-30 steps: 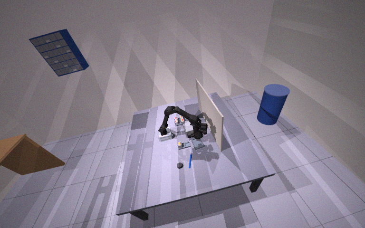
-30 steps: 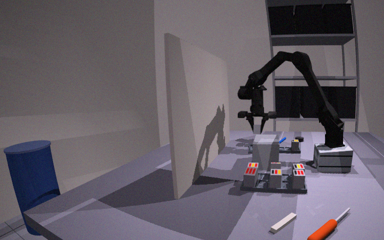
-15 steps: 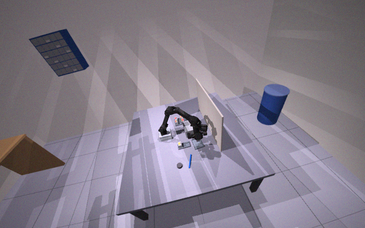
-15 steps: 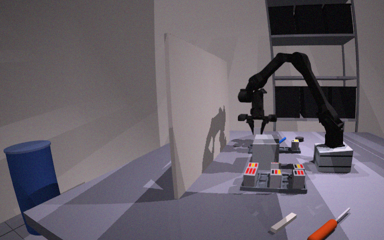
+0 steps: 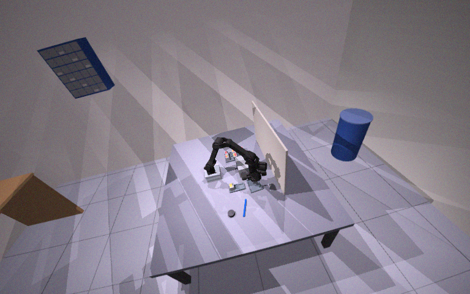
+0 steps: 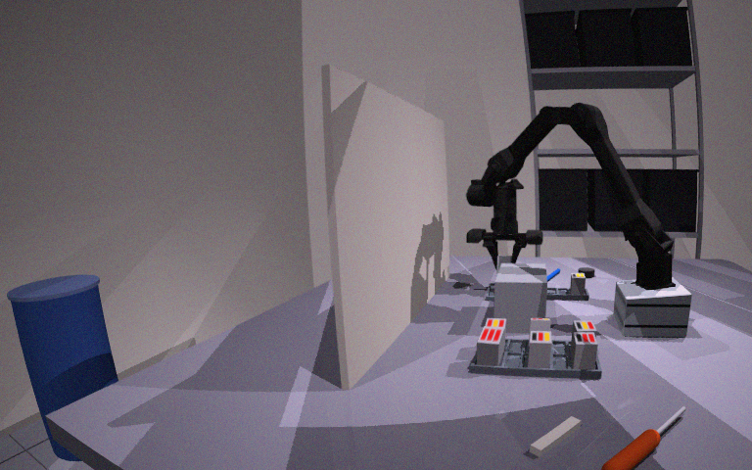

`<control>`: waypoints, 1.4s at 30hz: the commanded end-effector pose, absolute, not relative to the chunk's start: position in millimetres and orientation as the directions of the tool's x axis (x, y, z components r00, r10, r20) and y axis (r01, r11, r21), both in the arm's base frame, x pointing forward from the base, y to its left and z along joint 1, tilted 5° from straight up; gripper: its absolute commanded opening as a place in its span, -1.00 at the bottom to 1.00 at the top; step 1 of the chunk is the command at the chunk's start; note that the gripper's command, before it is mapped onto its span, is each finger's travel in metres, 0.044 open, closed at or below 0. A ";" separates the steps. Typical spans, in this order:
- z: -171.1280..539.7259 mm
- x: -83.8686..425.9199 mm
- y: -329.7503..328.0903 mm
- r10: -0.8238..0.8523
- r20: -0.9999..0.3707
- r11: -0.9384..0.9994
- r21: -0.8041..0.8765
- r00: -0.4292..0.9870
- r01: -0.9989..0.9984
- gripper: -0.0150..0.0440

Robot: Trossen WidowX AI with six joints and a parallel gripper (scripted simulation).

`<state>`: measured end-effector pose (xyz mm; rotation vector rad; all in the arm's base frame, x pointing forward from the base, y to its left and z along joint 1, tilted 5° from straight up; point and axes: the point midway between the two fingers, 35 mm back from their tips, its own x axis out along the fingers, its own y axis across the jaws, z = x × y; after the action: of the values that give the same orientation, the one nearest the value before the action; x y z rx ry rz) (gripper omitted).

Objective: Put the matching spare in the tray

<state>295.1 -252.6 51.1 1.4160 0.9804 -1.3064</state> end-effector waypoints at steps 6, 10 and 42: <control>40.6 293.9 -251.7 -0.039 -0.994 -0.240 0.110 0.104 0.965 -0.49; 36.8 293.8 -251.4 -0.038 -0.994 -0.240 0.110 0.104 0.965 -0.49; 19.4 293.8 -249.7 -0.038 -0.993 -0.237 0.116 0.110 0.965 0.22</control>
<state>293.5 -249.4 18.8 1.4165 0.9836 -1.3076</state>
